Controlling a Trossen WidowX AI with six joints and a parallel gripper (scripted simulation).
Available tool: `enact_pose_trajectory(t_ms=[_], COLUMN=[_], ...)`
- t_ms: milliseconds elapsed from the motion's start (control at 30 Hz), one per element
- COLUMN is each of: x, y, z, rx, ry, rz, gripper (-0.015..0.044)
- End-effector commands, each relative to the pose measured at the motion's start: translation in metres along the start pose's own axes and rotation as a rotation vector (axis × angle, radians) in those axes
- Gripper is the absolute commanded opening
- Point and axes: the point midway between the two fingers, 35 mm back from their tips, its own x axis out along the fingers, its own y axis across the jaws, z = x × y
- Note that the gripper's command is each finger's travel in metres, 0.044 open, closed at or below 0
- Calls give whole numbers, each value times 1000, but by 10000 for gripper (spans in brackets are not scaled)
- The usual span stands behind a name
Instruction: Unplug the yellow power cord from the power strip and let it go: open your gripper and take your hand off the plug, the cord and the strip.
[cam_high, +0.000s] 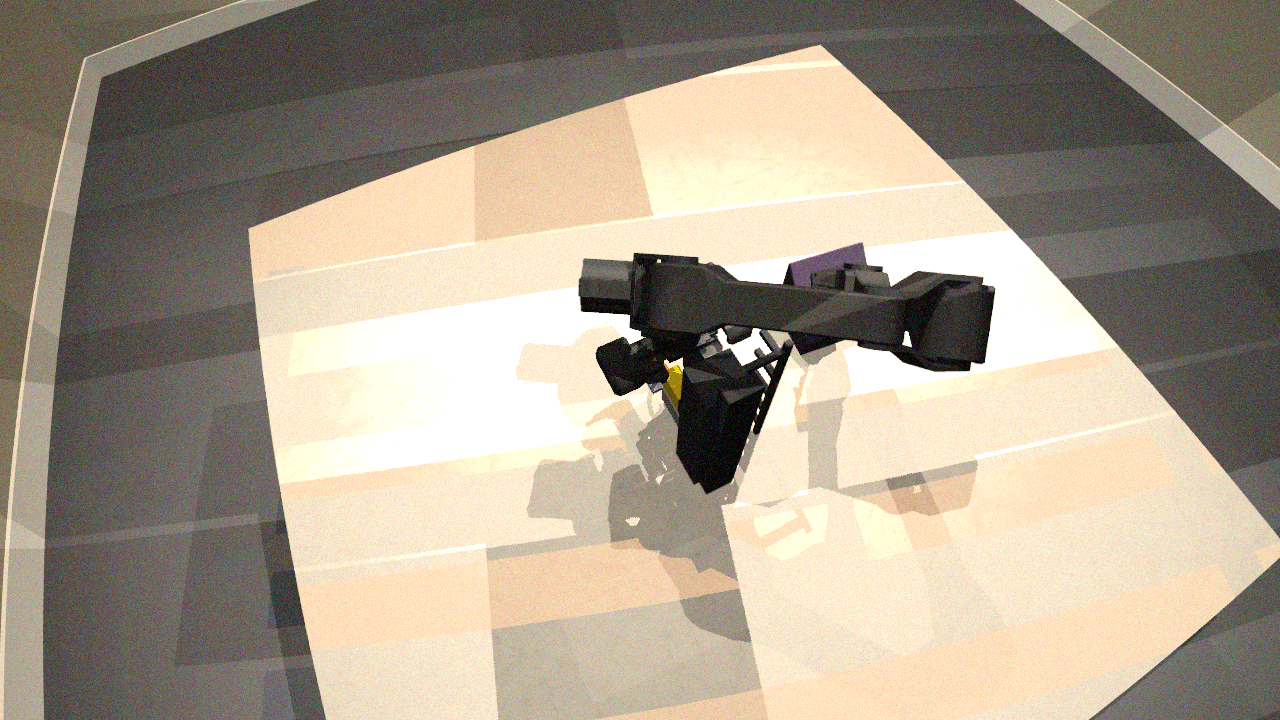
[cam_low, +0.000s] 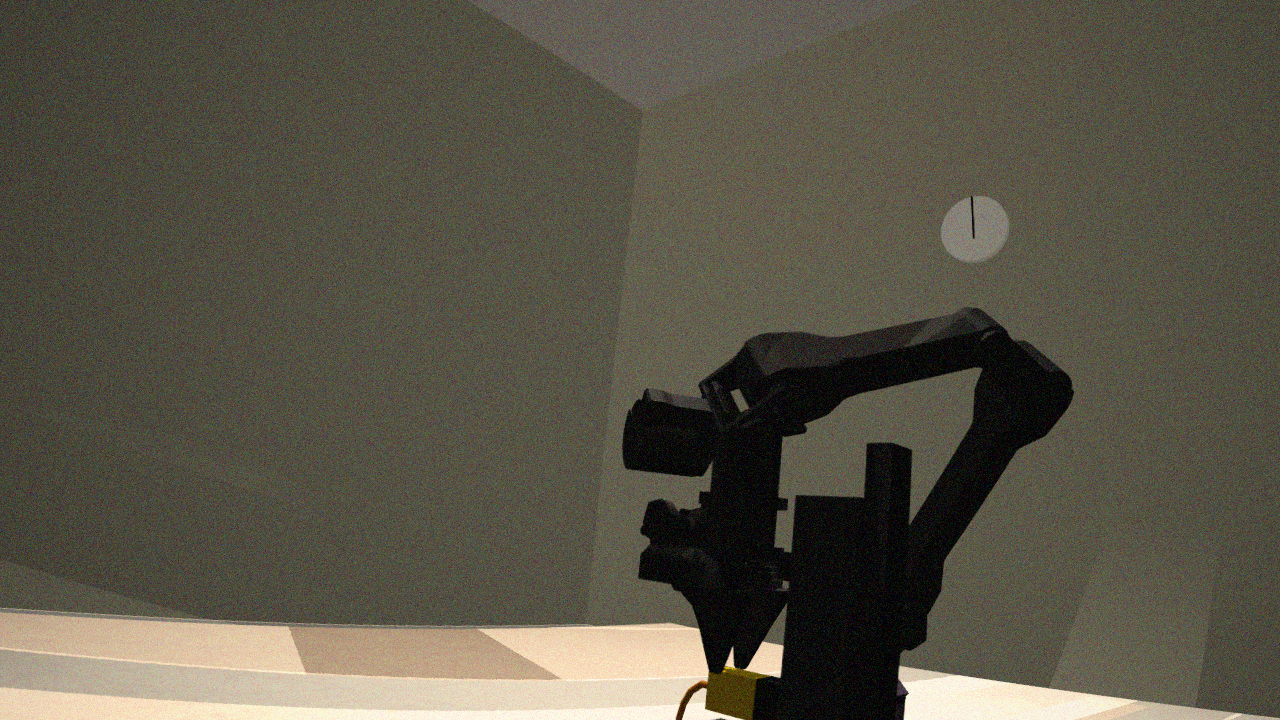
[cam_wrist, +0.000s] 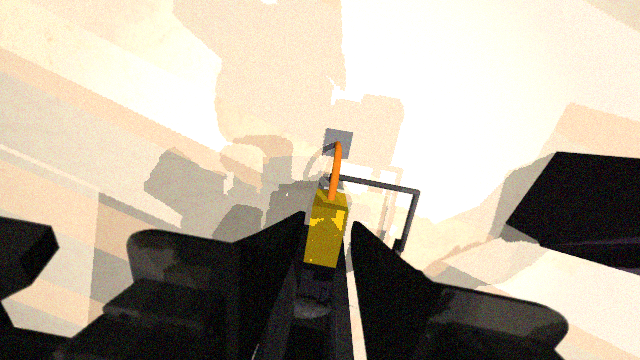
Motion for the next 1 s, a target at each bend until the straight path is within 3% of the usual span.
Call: enact_pose_trajectory(t_ms=[0,300,433,700,967], x=[3,11,9,9,9], y=[0,0,0,0,1], z=[-2,-2,-1,-1,8], rx=[3,3,-1,-1,0], ry=[4,4,0,0,-1], rz=[3,4,1,1,1], gripper=[160,160,55,2,0])
